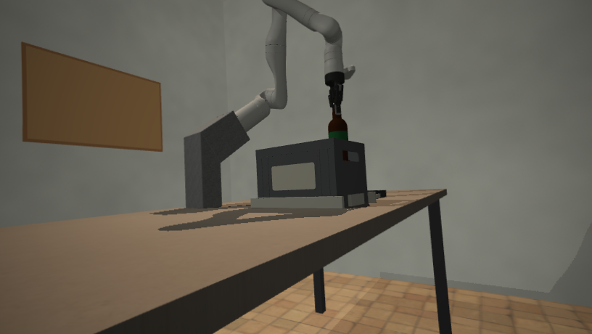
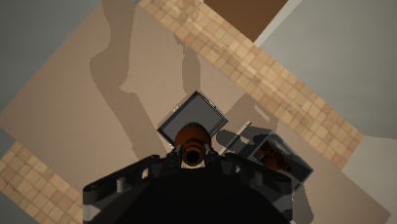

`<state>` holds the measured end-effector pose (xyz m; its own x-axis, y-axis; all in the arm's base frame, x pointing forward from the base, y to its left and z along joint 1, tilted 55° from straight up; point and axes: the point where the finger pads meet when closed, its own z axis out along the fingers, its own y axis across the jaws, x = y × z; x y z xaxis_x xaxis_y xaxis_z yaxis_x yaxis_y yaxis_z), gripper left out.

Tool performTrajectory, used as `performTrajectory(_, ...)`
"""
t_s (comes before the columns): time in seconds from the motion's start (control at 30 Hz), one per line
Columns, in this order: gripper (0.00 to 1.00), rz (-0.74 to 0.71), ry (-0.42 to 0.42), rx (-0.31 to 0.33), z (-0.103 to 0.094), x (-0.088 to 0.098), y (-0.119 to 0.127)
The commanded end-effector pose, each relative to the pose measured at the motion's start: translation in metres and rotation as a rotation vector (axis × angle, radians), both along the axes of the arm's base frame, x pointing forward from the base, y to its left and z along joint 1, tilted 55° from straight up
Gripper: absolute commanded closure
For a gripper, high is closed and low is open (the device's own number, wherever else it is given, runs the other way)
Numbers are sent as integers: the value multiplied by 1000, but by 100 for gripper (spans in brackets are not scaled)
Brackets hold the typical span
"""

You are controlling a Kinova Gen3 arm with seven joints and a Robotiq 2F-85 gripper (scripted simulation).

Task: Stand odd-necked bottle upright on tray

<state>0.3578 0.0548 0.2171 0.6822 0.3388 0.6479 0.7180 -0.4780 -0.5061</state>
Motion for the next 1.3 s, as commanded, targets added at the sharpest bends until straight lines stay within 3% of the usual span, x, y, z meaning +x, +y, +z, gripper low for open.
performTrajectory(0.0,100,1,-2,-4,2,1,1)
performTrajectory(1.27,100,1,-2,-4,14,3,9)
